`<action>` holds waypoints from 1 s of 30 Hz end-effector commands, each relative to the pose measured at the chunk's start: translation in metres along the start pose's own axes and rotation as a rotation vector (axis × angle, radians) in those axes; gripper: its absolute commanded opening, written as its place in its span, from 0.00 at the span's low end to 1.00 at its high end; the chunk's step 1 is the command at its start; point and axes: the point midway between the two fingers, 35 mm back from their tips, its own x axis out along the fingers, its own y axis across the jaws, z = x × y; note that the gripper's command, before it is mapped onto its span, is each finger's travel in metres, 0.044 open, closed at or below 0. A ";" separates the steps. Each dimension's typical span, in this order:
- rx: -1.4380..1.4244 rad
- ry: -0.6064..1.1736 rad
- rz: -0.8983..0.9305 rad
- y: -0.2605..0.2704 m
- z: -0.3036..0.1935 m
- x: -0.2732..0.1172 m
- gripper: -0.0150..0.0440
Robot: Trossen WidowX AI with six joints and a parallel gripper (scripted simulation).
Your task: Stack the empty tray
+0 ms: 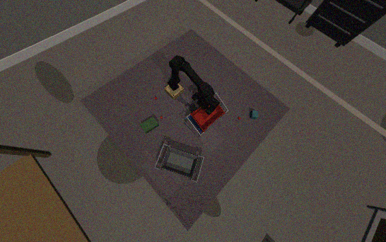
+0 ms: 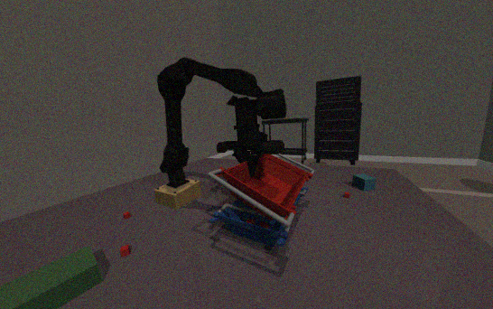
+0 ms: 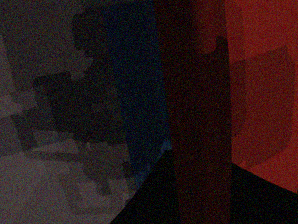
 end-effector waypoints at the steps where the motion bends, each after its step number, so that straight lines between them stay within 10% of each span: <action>1: -0.003 -0.001 0.011 0.005 0.000 0.003 0.25; 30: -0.003 -0.001 0.012 0.013 0.000 0.017 0.25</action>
